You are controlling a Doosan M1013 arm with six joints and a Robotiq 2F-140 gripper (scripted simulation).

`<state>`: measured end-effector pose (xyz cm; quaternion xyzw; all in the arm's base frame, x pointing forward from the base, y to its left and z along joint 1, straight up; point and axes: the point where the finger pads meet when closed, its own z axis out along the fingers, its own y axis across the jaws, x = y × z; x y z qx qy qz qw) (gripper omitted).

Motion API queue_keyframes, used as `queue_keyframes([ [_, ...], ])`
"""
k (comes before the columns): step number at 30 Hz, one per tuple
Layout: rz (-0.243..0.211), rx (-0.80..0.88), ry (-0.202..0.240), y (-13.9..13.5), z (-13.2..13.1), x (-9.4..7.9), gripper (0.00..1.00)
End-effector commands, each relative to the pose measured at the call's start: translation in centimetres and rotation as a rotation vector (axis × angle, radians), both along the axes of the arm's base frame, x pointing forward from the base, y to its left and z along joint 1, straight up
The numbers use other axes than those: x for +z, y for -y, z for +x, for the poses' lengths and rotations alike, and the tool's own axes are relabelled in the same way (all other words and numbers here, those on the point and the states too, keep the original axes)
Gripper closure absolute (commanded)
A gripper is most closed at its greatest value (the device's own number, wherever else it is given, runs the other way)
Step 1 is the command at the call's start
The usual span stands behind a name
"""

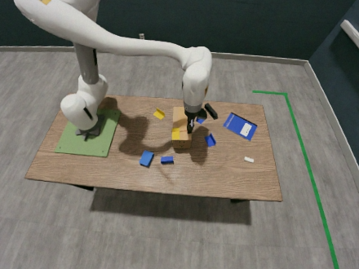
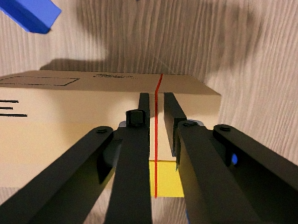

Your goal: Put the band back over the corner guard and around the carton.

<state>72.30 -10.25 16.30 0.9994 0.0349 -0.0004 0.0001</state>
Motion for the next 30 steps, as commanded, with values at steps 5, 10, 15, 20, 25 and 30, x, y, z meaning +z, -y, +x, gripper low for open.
queue_keyframes([
  [5,0.001,0.000,0.001,-0.29,0.00,-0.26,0.82],
  [10,0.001,0.000,0.001,-0.29,0.00,-0.26,0.90],
  [15,0.001,0.000,0.002,-0.29,0.00,-0.26,0.90],
  [20,0.001,0.000,0.002,-0.29,0.00,-0.26,0.90],
  [25,0.001,0.000,0.002,-0.29,0.00,-0.26,0.90],
  [30,0.001,0.000,0.002,-0.29,0.00,-0.26,0.90],
])
